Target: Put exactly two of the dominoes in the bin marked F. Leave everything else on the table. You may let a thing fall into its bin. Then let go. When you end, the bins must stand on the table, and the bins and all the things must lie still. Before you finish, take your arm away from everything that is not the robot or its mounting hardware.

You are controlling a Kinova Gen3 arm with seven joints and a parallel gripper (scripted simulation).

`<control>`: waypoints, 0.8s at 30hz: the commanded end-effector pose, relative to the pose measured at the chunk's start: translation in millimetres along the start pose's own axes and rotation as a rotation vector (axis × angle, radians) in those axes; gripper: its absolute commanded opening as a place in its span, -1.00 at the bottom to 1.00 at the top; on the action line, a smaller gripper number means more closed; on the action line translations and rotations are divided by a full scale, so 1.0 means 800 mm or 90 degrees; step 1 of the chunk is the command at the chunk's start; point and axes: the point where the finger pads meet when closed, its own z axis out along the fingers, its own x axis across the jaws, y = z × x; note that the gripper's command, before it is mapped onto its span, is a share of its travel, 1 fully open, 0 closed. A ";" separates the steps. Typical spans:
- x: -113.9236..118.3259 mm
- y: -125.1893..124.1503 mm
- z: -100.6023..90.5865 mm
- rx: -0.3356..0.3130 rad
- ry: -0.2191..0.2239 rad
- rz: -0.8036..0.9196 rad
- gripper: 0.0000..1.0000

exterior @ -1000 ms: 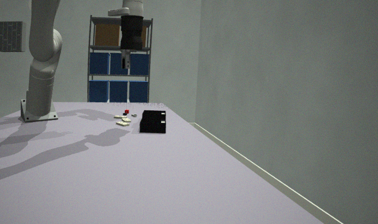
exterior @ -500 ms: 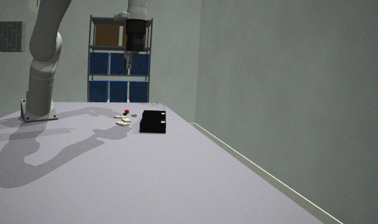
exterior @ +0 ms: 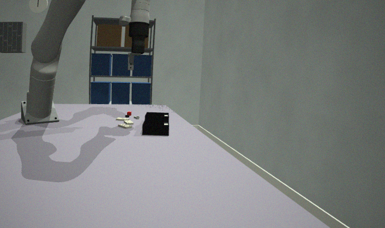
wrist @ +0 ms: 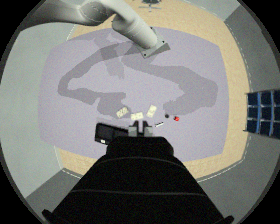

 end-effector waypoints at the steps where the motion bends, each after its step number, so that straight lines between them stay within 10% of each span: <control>1: 0.027 -0.004 0.001 0.003 -0.003 0.015 -0.39; 16: 0.027 -0.004 0.001 0.003 -0.003 0.015 -0.39; 24: -0.037 0.026 0.045 0.002 -0.003 -0.229 -0.39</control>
